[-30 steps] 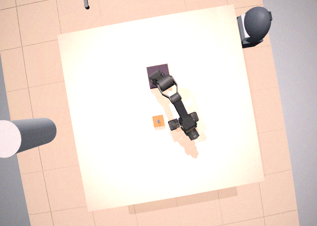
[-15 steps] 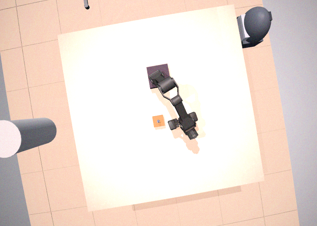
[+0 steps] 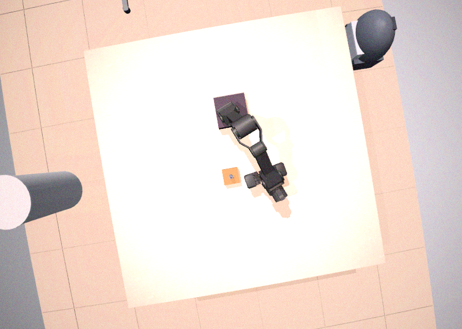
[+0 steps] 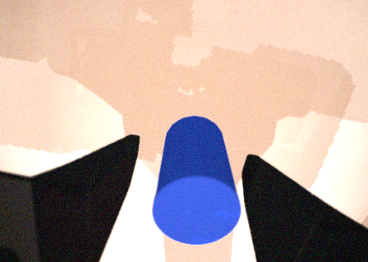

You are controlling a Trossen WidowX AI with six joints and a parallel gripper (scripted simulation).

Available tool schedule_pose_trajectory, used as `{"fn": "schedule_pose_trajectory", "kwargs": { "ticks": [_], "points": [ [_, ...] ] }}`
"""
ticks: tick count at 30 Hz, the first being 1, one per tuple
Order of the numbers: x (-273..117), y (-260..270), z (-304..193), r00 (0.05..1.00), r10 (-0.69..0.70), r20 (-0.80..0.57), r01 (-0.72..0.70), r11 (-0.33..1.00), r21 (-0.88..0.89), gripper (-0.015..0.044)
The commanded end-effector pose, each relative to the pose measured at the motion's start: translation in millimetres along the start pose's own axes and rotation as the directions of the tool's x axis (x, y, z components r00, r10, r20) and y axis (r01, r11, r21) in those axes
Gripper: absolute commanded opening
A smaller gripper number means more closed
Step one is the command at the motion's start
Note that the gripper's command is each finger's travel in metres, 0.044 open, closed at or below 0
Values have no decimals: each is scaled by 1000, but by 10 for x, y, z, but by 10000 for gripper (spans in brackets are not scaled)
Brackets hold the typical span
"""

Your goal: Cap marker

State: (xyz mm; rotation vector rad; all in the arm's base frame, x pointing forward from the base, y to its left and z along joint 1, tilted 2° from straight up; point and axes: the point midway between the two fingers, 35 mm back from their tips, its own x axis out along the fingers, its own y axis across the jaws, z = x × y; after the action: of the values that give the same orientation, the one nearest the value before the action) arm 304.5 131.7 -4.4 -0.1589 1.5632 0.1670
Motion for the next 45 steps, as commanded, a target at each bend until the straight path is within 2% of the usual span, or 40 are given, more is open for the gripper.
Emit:
{"fn": "schedule_pose_trajectory", "kwargs": {
  "ticks": [1,2,11,14,33,45],
  "points": [
    [23,-10,-3,1000,-4,0,4,1000,2,160],
    [23,-10,-3,1000,-4,0,4,1000,2,134],
    [23,-5,-3,1000,-4,0,4,1000,2,74],
    [-16,-13,19,1000,-10,11,10,1000,-17,0],
    [-585,-8,-6,1000,-4,0,4,1000,2,0],
    [-731,-426,-37,1000,-7,1,7,1000,2,0]
  ]
}}
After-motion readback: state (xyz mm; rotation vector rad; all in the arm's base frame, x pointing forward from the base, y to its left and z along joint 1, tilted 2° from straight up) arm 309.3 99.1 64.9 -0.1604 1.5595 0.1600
